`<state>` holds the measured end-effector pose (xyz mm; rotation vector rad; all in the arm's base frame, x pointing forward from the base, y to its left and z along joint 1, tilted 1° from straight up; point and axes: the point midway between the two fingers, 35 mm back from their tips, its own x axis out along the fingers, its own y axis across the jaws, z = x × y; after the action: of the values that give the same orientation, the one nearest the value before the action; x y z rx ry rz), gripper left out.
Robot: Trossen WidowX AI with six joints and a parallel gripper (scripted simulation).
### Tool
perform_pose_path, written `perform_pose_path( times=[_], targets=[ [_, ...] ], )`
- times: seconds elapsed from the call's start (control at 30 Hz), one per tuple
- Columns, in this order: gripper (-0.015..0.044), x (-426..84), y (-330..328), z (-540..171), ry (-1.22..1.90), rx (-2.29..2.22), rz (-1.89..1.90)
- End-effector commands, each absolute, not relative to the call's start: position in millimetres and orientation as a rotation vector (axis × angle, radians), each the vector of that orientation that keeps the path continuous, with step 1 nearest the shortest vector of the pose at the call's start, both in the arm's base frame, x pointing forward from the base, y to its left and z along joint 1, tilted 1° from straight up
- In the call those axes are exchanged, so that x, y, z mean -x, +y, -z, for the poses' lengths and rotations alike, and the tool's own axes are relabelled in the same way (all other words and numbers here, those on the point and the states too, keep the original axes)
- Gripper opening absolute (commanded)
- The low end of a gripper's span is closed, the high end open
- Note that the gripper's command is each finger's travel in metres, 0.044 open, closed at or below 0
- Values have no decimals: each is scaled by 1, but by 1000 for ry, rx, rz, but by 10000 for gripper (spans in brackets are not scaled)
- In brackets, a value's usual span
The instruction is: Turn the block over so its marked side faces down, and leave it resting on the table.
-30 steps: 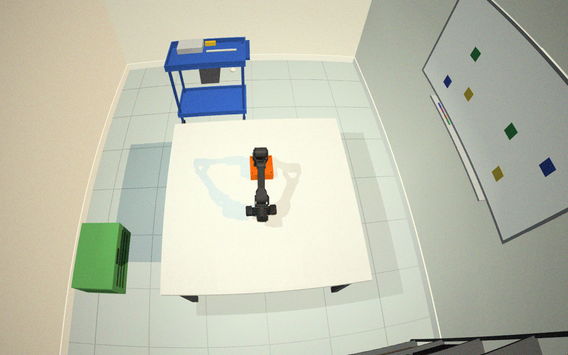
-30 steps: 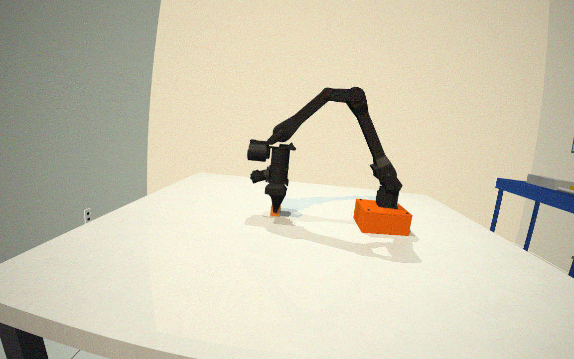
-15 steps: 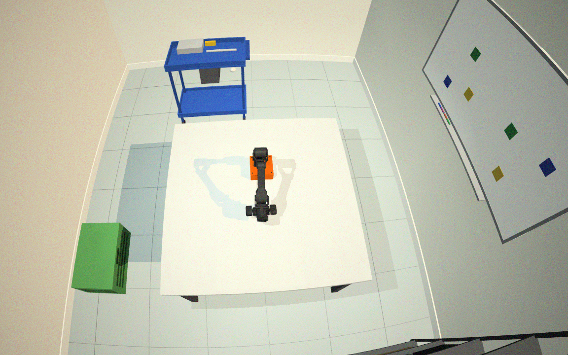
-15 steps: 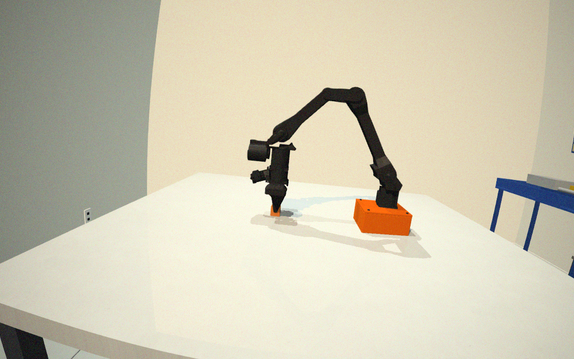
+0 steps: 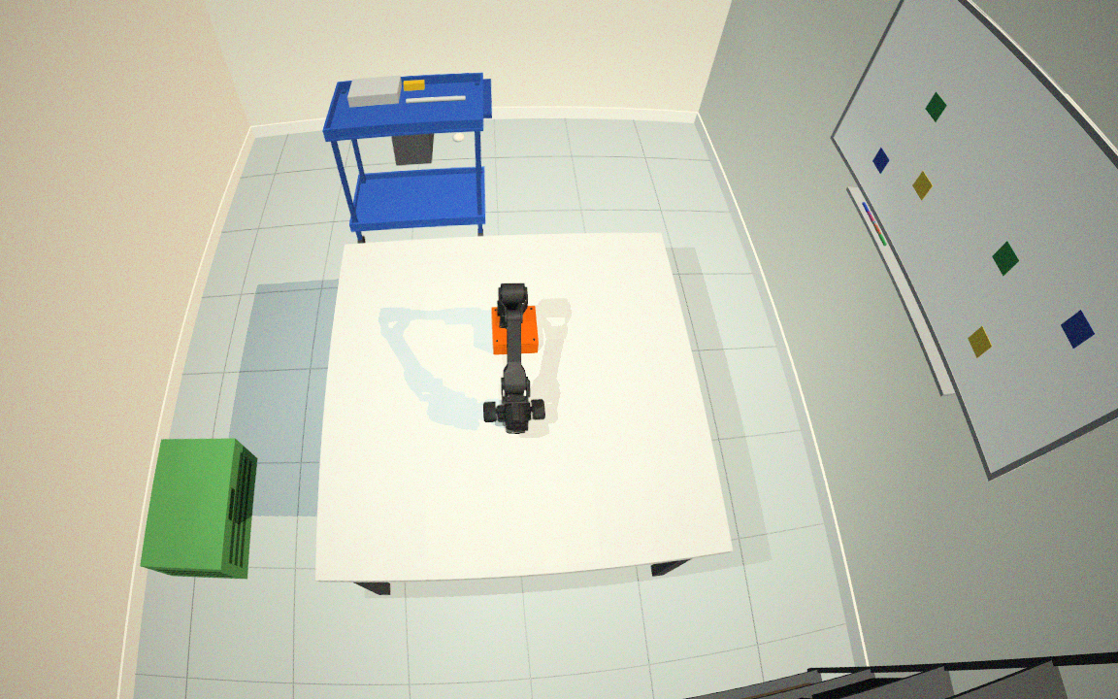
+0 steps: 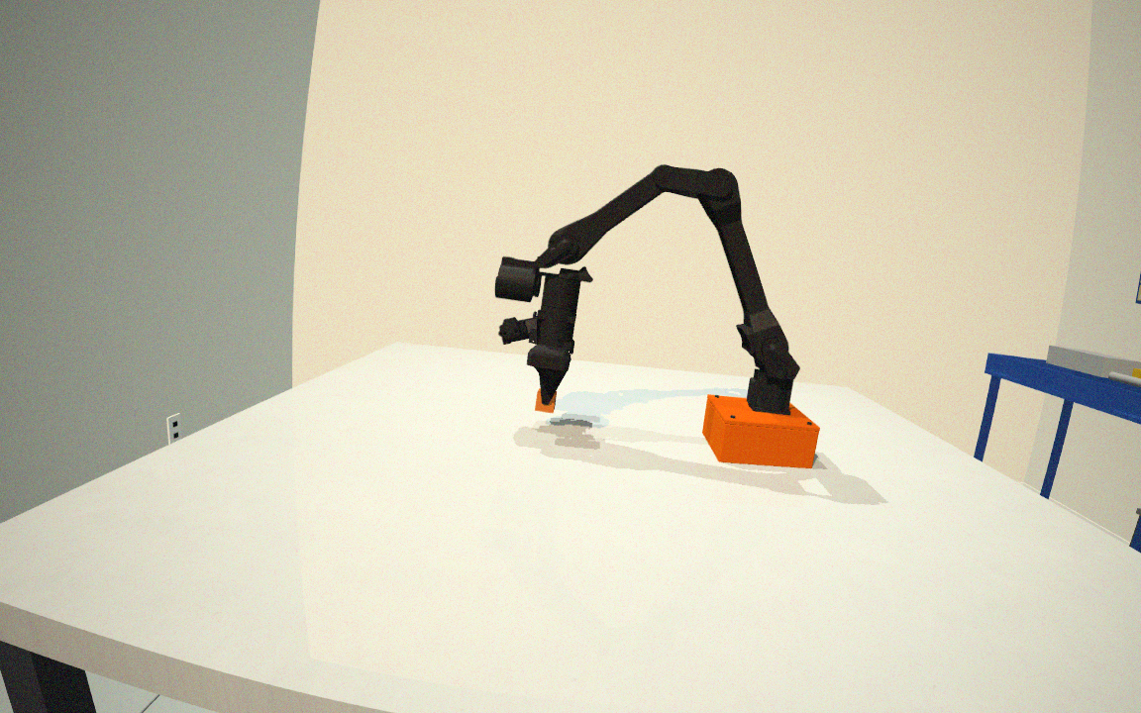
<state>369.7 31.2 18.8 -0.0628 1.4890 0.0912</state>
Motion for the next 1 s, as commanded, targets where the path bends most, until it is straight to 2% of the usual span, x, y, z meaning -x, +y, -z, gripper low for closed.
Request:
perform_pose_path(
  times=[0.0, 0.97],
  targets=[
    [0, -368, 31, -15, 1453, 63, -90],
    [0, -361, 30, -9, 1022, 41, -98]
  ],
)
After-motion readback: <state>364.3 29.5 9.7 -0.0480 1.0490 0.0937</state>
